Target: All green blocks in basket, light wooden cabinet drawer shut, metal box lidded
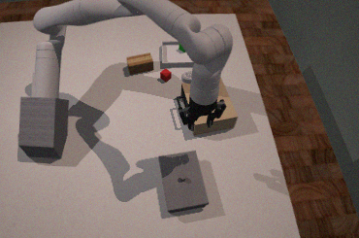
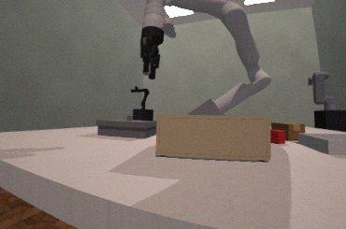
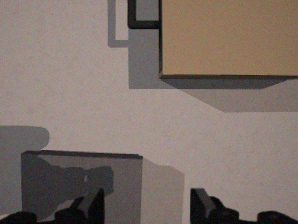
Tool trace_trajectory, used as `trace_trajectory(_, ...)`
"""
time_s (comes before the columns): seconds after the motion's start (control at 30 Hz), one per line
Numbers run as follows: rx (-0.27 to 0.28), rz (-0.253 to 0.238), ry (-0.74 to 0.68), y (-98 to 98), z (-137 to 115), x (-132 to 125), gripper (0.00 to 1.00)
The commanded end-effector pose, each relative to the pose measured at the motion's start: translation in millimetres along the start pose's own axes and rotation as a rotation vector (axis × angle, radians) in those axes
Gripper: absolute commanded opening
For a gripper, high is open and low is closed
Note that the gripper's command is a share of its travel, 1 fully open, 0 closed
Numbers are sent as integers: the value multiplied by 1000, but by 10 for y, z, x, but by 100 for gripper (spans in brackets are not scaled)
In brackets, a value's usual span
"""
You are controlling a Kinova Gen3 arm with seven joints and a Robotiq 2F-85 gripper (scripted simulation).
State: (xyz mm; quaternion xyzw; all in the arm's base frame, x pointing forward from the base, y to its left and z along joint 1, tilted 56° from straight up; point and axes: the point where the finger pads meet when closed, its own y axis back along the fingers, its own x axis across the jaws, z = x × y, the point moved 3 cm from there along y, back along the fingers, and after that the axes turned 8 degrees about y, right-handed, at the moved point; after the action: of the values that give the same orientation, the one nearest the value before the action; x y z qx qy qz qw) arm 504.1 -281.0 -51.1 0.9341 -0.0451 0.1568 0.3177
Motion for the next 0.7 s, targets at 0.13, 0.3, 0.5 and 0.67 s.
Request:
trace_trajectory(0.13, 26, -10, -37, -242, 819, -806, 58)
trace_trajectory(0.3, 28, -11, -41, -262, 843, -852, 58)
trace_trajectory(0.5, 28, -11, -41, -263, 843, -852, 58)
trace_trajectory(0.67, 28, -11, -41, -263, 843, -852, 58)
